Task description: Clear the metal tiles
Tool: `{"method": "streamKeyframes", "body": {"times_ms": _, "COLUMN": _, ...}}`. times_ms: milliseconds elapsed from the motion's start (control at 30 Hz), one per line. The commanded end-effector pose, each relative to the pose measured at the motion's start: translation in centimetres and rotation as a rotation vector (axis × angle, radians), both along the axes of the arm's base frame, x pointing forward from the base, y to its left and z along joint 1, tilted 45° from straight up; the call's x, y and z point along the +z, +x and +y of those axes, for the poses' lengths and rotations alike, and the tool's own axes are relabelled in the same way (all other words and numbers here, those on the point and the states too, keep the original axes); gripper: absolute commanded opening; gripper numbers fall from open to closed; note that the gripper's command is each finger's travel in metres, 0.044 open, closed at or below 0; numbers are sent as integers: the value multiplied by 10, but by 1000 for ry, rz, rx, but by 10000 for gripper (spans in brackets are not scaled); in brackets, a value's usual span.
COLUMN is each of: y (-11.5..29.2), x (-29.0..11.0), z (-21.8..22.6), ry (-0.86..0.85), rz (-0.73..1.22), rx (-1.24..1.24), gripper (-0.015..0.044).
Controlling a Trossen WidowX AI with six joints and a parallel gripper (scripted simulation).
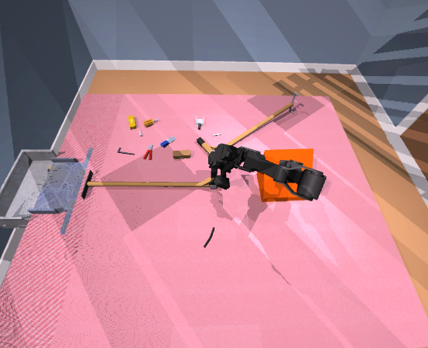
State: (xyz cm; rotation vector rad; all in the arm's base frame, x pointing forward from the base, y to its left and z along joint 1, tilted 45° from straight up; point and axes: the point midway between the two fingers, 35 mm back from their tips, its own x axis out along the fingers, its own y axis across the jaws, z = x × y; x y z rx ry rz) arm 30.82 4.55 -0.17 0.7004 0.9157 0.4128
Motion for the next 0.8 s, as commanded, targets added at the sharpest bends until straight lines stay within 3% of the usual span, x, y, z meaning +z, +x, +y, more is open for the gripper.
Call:
{"method": "streamKeyframes", "body": {"times_ms": 0, "y": 2, "x": 4, "z": -7, "ry": -7, "rz": -5, "rx": 2, "gripper": 440}}
{"method": "streamKeyframes", "body": {"times_ms": 767, "y": -5, "x": 36, "z": -56, "ry": -31, "rz": 15, "rx": 12, "gripper": 440}}
